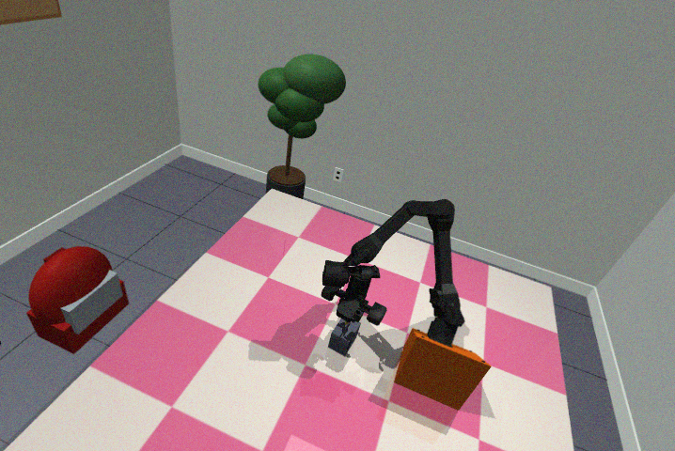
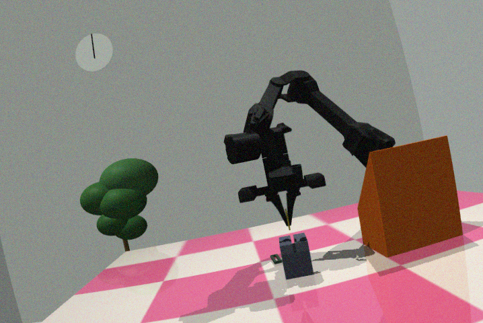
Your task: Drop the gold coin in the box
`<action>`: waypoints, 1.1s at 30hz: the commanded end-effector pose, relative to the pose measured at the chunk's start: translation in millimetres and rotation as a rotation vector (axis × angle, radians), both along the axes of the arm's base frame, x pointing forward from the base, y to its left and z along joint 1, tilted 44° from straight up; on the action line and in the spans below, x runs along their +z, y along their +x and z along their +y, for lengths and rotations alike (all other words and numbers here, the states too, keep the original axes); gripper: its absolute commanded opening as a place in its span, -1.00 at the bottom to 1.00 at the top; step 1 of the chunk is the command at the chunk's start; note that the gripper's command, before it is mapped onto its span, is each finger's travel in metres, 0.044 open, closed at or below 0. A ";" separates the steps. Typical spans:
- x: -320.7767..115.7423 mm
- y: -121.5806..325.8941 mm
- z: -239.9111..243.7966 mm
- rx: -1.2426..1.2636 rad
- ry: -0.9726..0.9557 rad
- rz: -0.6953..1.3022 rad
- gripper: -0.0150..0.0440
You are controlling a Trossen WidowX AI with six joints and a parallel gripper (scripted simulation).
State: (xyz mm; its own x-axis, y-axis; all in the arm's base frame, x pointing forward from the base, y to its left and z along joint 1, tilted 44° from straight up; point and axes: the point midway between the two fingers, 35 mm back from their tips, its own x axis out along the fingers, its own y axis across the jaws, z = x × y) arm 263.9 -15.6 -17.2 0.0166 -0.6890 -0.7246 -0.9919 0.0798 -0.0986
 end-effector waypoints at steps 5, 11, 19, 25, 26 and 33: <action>0.5 0.7 -0.2 0.003 0.001 0.001 -0.49; -1.9 -1.5 1.5 0.000 0.001 -0.001 -0.49; -3.4 -2.3 2.7 -0.005 -0.001 -0.006 -0.49; -2.6 -2.2 2.0 -0.001 -0.003 -0.002 -0.49; -2.6 -2.2 2.0 -0.001 -0.003 -0.002 -0.49; -6.1 -1.6 -0.5 0.001 -0.003 0.000 -0.49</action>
State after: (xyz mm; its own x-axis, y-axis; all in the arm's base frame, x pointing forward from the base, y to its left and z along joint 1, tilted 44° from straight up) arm 262.0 -14.8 -21.6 0.0163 -0.6901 -0.7235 -0.9912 0.0840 -0.1024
